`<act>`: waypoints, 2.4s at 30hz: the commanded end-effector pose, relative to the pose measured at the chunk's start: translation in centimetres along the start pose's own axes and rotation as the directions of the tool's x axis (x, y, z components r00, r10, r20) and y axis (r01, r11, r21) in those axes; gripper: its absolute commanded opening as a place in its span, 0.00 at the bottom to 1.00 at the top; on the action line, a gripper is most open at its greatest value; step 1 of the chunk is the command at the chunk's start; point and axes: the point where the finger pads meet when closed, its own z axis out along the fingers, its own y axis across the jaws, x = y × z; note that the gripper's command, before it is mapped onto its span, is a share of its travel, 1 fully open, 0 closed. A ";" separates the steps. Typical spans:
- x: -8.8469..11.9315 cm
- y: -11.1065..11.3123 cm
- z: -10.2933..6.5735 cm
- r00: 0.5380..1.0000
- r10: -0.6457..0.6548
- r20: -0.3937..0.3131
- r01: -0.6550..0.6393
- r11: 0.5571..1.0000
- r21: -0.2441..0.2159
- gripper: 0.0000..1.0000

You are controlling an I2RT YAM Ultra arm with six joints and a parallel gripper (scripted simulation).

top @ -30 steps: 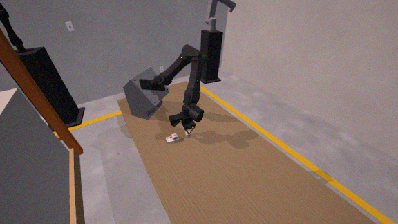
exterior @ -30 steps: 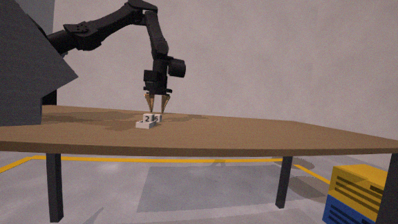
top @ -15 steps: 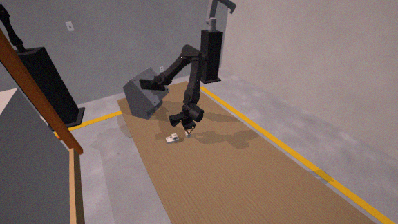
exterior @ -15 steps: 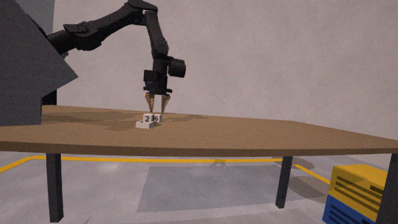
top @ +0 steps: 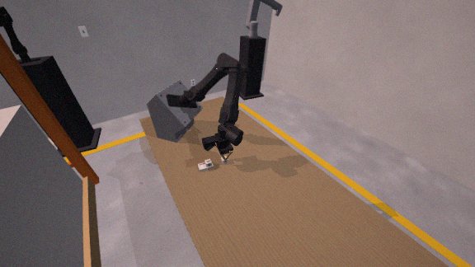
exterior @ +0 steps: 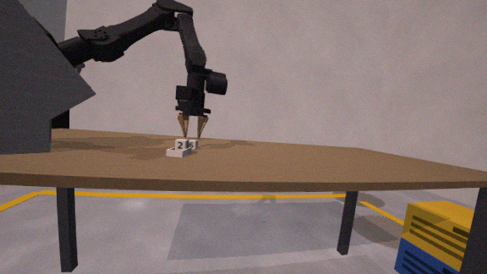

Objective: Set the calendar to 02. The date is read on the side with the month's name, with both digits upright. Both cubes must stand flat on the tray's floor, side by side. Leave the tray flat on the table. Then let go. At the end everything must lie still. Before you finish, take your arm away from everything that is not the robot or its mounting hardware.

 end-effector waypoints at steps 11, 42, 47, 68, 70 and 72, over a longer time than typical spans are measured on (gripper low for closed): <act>-0.1 0.6 0.0 1.000 0.002 0.002 -0.002 1.000 -0.016 0.45; -0.1 0.6 2.4 1.000 0.002 0.002 -0.002 1.000 -0.016 0.45; -0.1 0.6 2.4 1.000 0.002 0.002 -0.002 1.000 -0.016 0.45; -0.1 0.6 2.4 1.000 0.002 0.002 -0.002 1.000 -0.016 0.45; -0.1 0.6 2.4 1.000 0.002 0.002 -0.002 1.000 -0.016 0.26; -0.1 0.6 2.4 1.000 0.002 0.002 -0.002 1.000 -0.016 0.26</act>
